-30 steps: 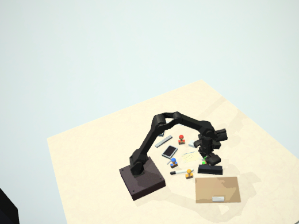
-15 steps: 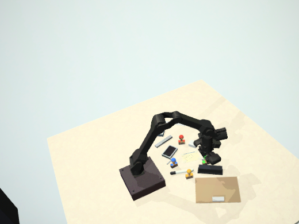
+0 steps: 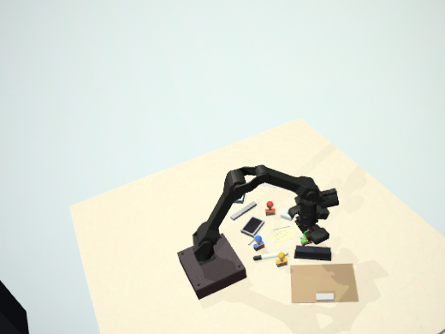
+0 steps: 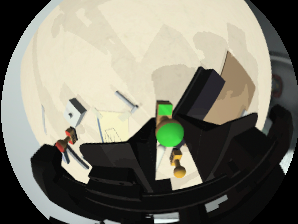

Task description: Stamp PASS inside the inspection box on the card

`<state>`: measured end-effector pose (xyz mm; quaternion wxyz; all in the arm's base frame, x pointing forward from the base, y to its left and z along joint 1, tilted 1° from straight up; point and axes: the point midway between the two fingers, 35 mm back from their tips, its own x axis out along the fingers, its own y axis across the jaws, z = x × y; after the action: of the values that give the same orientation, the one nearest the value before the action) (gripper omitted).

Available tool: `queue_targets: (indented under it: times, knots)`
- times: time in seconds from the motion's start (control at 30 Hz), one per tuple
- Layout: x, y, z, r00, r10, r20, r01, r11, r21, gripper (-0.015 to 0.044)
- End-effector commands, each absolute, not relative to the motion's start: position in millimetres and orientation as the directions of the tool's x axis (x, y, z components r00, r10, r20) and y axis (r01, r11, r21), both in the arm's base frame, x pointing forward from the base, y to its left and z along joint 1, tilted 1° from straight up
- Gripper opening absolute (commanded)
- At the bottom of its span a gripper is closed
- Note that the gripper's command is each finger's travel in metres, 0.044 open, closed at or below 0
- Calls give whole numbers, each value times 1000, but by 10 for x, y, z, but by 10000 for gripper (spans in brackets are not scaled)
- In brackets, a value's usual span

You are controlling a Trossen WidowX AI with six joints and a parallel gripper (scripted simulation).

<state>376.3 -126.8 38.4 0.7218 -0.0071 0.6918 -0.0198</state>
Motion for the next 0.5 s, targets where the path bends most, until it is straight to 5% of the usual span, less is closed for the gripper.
queue_targets:
  times: [0.0, 0.47]
  knots:
    - [3763, -1272, 408, 42, -43, -998, 24, 999, -42, 0]
    - [3762, -1269, 477, 41, -47, -998, 24, 999, -46, 0]
